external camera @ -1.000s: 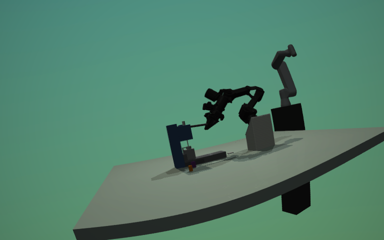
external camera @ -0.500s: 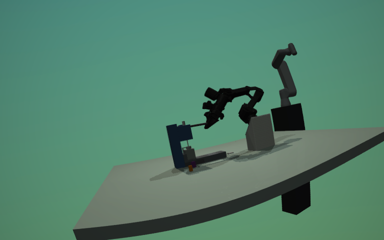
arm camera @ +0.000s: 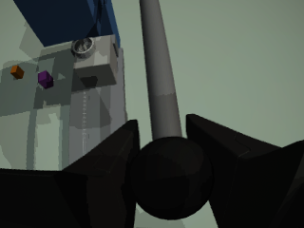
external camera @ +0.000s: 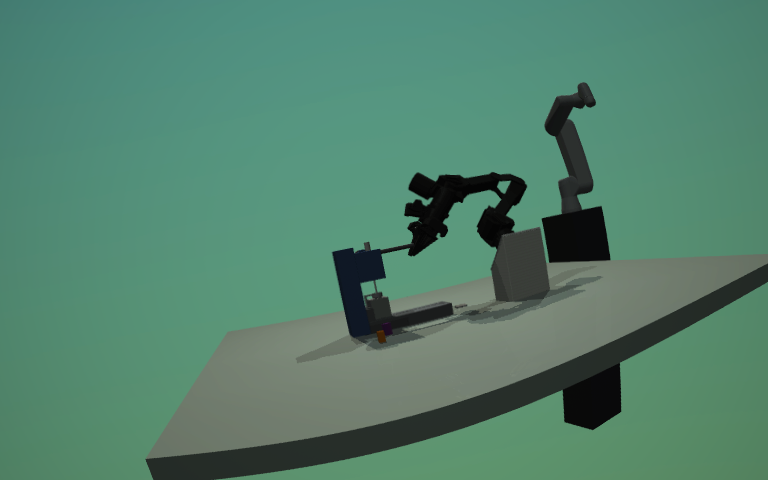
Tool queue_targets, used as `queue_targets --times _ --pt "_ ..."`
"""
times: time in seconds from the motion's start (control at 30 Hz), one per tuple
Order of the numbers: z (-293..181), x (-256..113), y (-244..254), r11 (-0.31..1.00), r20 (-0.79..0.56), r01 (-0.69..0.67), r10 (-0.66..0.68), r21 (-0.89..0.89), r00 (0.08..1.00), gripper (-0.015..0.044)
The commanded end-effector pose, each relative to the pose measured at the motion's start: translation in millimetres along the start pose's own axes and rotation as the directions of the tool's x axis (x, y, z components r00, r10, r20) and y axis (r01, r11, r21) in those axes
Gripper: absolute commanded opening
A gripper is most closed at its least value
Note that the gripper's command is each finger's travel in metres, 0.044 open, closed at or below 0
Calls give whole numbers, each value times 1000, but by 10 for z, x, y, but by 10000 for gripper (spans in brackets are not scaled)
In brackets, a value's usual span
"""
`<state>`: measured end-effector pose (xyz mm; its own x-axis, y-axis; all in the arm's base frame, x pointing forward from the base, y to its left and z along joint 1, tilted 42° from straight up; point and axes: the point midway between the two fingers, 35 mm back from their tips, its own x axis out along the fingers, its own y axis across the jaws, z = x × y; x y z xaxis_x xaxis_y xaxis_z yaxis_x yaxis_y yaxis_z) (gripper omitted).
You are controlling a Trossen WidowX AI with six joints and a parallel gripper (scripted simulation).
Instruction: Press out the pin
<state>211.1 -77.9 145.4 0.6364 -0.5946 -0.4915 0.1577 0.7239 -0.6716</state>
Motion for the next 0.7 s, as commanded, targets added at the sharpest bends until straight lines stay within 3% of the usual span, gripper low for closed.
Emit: queue_targets --times 0.0,0.67 --pt "49 -27 8 1000 14 -9 9 4 1000 0" --pt "102 -78 7 1000 14 -9 9 4 1000 0"
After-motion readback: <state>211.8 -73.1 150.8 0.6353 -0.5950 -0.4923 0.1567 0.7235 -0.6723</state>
